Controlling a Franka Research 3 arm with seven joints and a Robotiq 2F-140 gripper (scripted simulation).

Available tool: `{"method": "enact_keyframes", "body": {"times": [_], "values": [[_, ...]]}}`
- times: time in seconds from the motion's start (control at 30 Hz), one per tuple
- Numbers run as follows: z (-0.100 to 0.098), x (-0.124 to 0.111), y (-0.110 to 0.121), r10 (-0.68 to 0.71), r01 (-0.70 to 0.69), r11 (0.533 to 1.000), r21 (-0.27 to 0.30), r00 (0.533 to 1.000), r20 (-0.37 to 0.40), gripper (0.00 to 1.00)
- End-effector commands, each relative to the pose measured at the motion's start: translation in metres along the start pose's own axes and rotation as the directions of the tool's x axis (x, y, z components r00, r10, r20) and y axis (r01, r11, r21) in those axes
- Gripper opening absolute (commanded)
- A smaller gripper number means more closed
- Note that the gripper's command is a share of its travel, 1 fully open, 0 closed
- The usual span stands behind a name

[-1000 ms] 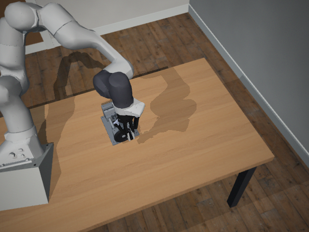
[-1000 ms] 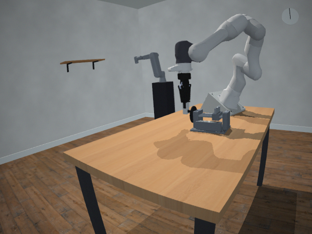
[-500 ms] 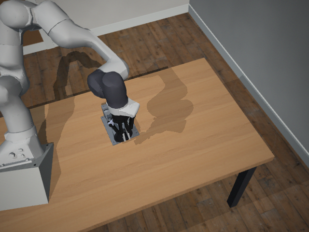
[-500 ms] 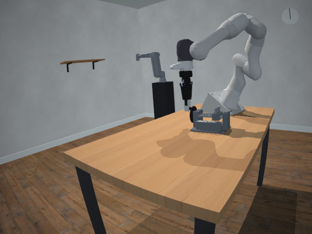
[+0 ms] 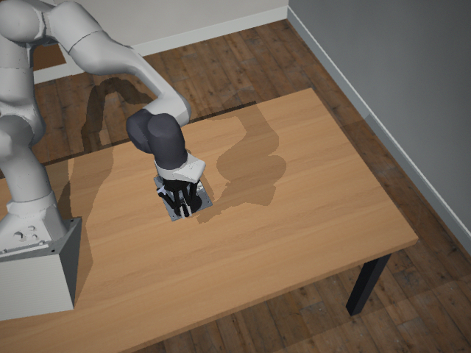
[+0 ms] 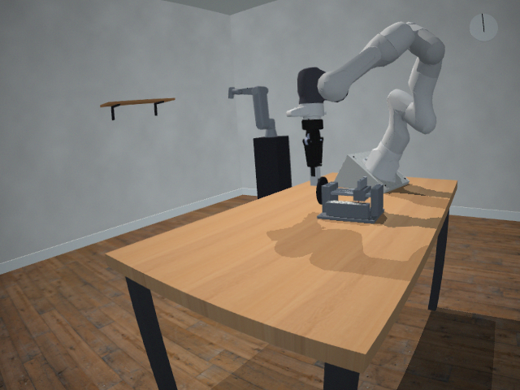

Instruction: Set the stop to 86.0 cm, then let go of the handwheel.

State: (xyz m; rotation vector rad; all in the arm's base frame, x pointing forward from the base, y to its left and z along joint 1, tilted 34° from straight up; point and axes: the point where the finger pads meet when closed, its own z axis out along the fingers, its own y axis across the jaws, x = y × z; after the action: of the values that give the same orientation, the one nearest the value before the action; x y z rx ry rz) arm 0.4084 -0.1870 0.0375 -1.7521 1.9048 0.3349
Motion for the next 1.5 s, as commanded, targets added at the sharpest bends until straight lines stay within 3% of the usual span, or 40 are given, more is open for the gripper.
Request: {"method": "enact_keyframes", "body": {"times": [0.0, 0.3, 0.8, 1.47], "values": [[0.009, 0.000, 0.009, -0.008, 0.008, 1.000, -0.006, 1.000, 0.004, 0.04], [0.032, 0.000, 0.017, -0.008, 0.008, 1.000, -0.006, 1.000, 0.004, 0.04], [0.055, 0.000, 0.008, -0.008, 0.008, 1.000, -0.006, 1.000, 0.004, 0.04], [0.067, -0.001, -0.018, -0.008, 0.008, 1.000, -0.006, 1.000, 0.004, 0.04]]}}
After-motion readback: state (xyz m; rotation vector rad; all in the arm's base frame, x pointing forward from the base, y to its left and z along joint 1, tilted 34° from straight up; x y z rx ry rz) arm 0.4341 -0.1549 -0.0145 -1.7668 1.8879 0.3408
